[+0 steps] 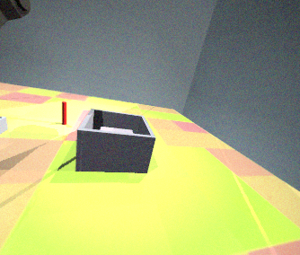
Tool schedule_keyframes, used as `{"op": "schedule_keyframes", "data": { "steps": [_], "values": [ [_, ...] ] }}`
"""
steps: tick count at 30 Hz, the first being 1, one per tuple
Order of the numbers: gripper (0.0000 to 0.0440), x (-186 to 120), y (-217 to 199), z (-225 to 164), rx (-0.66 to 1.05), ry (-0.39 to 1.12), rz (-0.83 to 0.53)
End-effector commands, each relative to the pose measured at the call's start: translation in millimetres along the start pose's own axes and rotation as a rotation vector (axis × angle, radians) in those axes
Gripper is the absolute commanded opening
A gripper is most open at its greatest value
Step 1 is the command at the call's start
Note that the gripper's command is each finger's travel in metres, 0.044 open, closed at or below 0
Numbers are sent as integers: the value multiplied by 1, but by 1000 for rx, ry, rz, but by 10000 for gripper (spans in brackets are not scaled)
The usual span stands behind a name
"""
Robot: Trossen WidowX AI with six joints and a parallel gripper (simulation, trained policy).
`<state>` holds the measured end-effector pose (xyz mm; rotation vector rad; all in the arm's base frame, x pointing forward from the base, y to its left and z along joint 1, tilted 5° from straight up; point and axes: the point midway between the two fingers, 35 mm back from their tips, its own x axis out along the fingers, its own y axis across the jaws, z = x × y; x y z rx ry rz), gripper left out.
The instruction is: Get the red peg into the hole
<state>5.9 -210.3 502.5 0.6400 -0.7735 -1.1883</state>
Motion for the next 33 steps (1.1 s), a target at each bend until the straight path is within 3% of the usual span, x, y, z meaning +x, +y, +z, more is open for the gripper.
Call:
{"op": "schedule_keyframes", "data": {
  "steps": [1, 17, 33],
  "values": [
    [440, 7, -14, -18, 60, 69, -40],
    [440, 5, -51, -149, 223, 553, -245],
    [440, -64, -56, -266, 125, 1054, -422]
  ]
}}
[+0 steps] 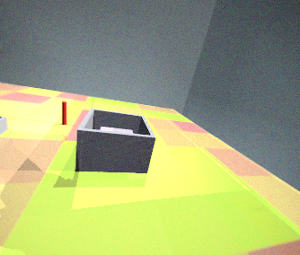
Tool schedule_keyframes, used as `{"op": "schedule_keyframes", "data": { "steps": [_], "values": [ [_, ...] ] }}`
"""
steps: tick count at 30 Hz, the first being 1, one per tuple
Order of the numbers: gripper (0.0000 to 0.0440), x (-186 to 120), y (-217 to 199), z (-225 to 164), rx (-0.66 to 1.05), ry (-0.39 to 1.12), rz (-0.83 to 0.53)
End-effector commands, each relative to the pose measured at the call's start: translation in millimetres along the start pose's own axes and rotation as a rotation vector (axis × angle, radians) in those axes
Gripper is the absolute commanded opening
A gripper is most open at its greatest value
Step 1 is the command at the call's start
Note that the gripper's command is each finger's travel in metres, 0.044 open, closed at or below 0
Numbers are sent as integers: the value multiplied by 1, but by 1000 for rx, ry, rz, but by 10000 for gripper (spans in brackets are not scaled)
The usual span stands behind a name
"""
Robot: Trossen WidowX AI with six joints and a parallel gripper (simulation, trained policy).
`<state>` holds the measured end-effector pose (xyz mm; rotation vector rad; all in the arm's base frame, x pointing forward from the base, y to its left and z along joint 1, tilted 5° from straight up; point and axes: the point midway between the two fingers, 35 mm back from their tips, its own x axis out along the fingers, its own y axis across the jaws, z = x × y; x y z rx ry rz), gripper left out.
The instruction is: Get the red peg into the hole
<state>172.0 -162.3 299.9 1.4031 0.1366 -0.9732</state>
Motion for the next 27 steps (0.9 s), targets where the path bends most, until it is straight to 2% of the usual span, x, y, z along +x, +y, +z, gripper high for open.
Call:
{"op": "schedule_keyframes", "data": {
  "steps": [1, 14, 27],
  "values": [
    [440, 7, -7, -20, -24, 65, -55],
    [440, 15, -40, -111, -202, 325, -276],
    [440, 8, -86, -182, -392, 457, -494]
  ]
}}
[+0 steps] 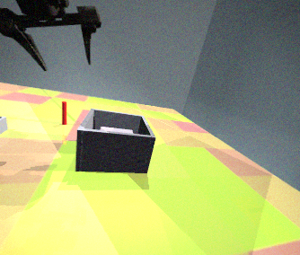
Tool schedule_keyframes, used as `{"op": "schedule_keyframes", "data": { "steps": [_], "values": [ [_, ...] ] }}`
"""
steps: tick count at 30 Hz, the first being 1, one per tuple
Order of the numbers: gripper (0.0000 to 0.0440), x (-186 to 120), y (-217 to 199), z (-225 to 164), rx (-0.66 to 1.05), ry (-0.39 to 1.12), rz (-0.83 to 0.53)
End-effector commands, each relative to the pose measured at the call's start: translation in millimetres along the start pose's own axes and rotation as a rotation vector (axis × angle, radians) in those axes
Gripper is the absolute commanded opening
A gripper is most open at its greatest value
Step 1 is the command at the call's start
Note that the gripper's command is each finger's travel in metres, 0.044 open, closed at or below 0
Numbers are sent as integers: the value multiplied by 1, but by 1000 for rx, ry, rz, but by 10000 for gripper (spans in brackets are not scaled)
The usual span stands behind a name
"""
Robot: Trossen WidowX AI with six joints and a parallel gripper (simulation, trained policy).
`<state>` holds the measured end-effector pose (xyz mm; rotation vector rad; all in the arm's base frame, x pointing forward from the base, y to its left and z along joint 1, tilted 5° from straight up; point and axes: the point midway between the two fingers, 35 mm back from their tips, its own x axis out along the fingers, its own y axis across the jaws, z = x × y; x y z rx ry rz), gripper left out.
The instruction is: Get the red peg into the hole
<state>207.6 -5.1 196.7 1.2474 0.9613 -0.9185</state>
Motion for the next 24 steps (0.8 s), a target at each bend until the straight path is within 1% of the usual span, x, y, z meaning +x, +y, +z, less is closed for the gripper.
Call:
{"op": "schedule_keyframes", "data": {
  "steps": [1, 8, 13, 18, 24],
  "values": [
    [440, 10, -6, -14, -27, 11, -58],
    [440, 31, -19, -47, -98, 33, -166],
    [440, 47, -28, -68, -150, 38, -219],
    [440, 63, -36, -86, -207, 42, -248],
    [440, 85, -43, -103, -270, 48, -250]
  ]
}}
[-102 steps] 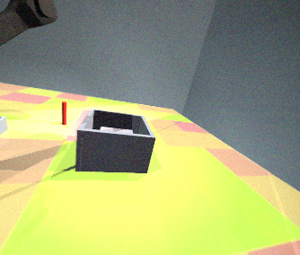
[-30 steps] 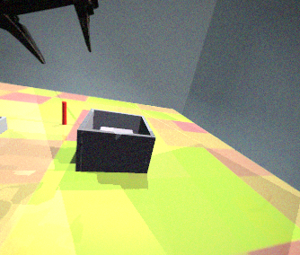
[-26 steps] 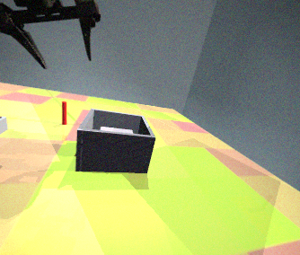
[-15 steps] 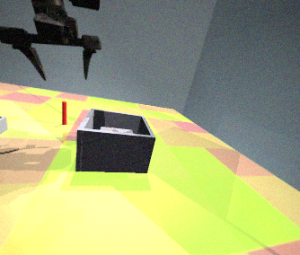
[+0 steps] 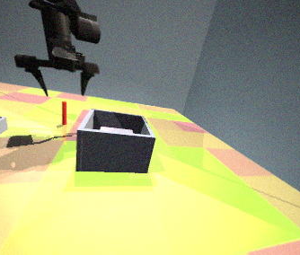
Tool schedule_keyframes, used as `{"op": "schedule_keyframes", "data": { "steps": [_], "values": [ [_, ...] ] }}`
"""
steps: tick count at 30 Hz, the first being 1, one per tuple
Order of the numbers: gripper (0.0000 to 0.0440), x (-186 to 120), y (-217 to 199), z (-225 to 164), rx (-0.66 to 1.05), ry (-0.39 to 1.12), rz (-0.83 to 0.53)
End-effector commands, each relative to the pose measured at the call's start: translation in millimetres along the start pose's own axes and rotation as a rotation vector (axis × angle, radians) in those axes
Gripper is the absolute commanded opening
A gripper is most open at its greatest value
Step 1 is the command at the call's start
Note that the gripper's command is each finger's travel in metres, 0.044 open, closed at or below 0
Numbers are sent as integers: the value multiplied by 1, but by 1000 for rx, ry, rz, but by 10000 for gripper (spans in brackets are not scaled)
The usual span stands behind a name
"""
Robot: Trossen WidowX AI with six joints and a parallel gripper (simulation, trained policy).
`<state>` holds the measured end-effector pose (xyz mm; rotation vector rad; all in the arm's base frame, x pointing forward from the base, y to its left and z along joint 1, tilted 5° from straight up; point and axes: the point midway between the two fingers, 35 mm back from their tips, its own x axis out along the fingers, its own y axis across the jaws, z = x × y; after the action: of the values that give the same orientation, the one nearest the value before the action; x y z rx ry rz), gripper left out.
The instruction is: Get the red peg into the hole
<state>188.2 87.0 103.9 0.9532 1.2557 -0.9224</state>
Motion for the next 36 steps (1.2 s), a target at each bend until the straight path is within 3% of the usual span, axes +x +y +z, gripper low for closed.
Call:
{"op": "schedule_keyframes", "data": {
  "steps": [1, 16, 20, 33, 36],
  "values": [
    [440, 12, 0, -6, -22, -7, -1],
    [428, 77, 5, -29, -77, 6, 57],
    [346, 85, -1, -32, -72, 21, 35],
    [5, 83, -2, -35, -116, 102, -11],
    [0, 76, 4, -30, -141, 71, 20]
  ]
}}
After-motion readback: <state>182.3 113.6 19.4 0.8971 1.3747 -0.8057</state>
